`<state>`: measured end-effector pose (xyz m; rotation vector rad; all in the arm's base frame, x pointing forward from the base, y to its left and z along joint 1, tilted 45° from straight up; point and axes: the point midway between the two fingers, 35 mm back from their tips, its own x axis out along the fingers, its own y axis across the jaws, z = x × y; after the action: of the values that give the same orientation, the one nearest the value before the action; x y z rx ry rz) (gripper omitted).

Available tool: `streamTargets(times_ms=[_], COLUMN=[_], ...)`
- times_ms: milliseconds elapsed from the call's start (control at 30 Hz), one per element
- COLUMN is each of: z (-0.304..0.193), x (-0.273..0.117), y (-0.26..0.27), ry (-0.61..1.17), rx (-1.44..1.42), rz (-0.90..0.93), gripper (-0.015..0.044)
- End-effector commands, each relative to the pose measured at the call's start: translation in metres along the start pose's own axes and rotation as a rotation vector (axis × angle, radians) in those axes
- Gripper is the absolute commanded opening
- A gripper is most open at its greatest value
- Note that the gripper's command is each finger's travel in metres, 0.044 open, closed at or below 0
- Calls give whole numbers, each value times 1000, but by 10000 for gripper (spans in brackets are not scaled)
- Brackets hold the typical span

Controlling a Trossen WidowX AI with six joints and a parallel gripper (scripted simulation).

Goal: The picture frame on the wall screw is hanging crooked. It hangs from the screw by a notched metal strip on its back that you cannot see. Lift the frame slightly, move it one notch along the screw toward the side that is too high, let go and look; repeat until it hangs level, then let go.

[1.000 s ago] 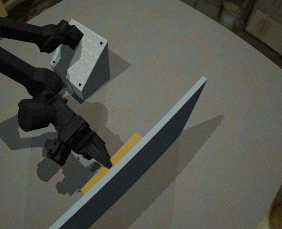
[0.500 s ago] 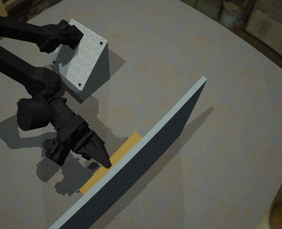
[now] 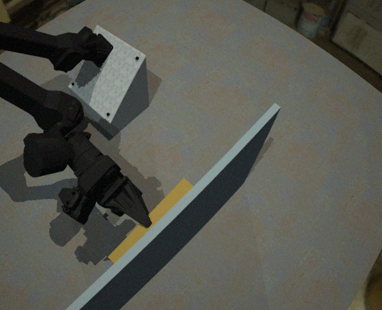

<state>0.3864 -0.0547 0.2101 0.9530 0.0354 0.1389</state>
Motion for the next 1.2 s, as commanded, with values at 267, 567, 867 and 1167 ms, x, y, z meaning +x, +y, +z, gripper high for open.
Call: streamTargets(times_ms=[267, 567, 867, 1167], z=[-3, -4, -8, -8], x=[1, 1, 1, 1], y=[3, 3, 3, 3], ry=[5, 5, 5, 5], rx=[-6, -6, -6, -5], rz=[12, 12, 12, 12], gripper=[0, 0, 0, 0])
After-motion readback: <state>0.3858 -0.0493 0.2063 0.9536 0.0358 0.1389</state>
